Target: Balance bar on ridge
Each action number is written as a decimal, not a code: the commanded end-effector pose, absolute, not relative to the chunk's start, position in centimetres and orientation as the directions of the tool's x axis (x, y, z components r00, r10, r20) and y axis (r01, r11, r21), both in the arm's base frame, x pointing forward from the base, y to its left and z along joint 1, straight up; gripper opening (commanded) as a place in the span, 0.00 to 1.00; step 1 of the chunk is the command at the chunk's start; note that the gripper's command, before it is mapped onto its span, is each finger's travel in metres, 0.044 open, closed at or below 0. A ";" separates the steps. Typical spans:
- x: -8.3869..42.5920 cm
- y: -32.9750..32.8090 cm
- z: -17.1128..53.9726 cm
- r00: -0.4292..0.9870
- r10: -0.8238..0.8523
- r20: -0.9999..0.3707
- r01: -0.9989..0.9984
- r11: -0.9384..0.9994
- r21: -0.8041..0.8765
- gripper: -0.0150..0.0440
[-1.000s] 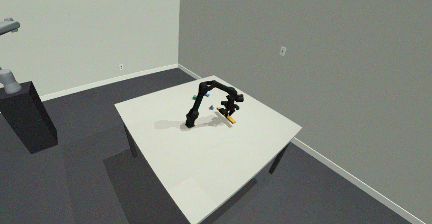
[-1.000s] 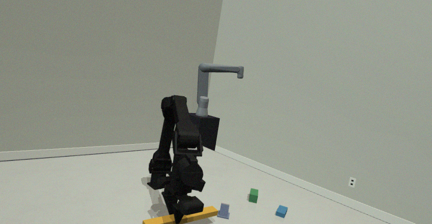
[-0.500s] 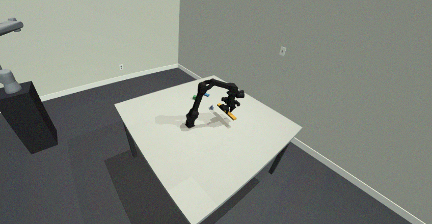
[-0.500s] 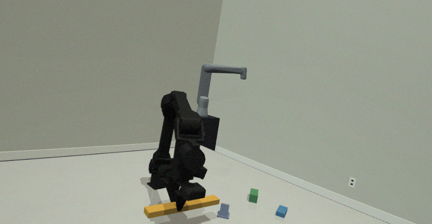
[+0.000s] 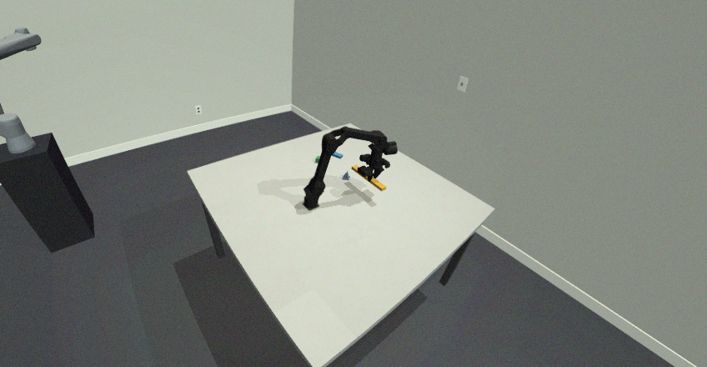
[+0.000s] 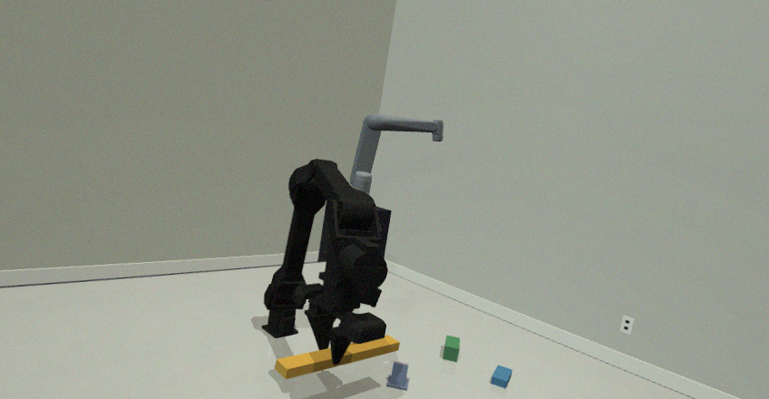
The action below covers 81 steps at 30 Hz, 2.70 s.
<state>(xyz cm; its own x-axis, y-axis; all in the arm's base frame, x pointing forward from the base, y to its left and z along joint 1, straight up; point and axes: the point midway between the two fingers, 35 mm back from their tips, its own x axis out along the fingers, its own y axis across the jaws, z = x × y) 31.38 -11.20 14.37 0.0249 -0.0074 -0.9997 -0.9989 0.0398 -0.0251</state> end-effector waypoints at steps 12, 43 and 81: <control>32.3 -5.4 14.5 0.027 -0.005 -1.000 -0.980 -0.198 -0.026 0.25; 32.7 5.9 14.6 0.028 0.005 -1.000 -0.802 -0.597 -0.025 0.25; 33.0 6.0 10.4 0.028 0.005 -1.000 -0.801 -0.598 -0.025 0.25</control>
<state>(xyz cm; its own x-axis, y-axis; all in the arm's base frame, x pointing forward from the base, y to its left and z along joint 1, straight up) 33.00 6.03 10.35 0.0266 0.0043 -0.9996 -0.8039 -0.5943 -0.0239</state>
